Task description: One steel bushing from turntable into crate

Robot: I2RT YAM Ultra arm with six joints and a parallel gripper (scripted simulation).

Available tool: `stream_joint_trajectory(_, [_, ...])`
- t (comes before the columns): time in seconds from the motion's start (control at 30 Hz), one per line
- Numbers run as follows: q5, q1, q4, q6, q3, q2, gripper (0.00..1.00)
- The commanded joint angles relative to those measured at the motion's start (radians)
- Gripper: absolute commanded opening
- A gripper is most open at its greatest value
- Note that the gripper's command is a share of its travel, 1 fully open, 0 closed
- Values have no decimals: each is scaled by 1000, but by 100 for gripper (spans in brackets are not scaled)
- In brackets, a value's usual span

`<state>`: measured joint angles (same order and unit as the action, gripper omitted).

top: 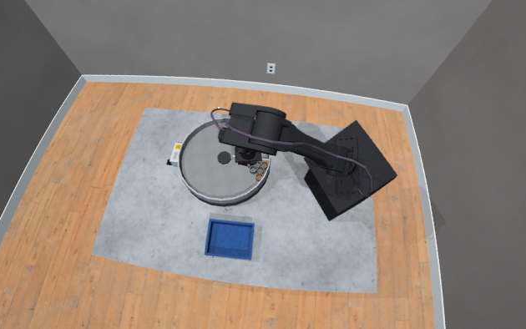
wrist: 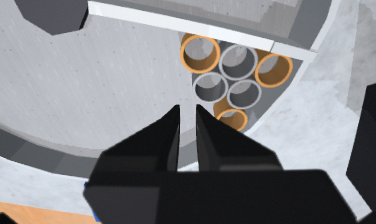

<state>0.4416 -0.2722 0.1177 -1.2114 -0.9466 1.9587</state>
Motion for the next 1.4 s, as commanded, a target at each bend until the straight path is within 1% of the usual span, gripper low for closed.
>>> stream_joint_trajectory(0.0, [-13, -20, -10, 9, 27, -28, 13])
stream_joint_trajectory(0.23, [-12, -22, -29, 9, 47, -33, 13])
stream_joint_trajectory(0.3, [-12, -22, -29, 9, 37, -34, 13])
stream_joint_trajectory(1.37, [-12, -22, -28, 9, 37, -34, 13])
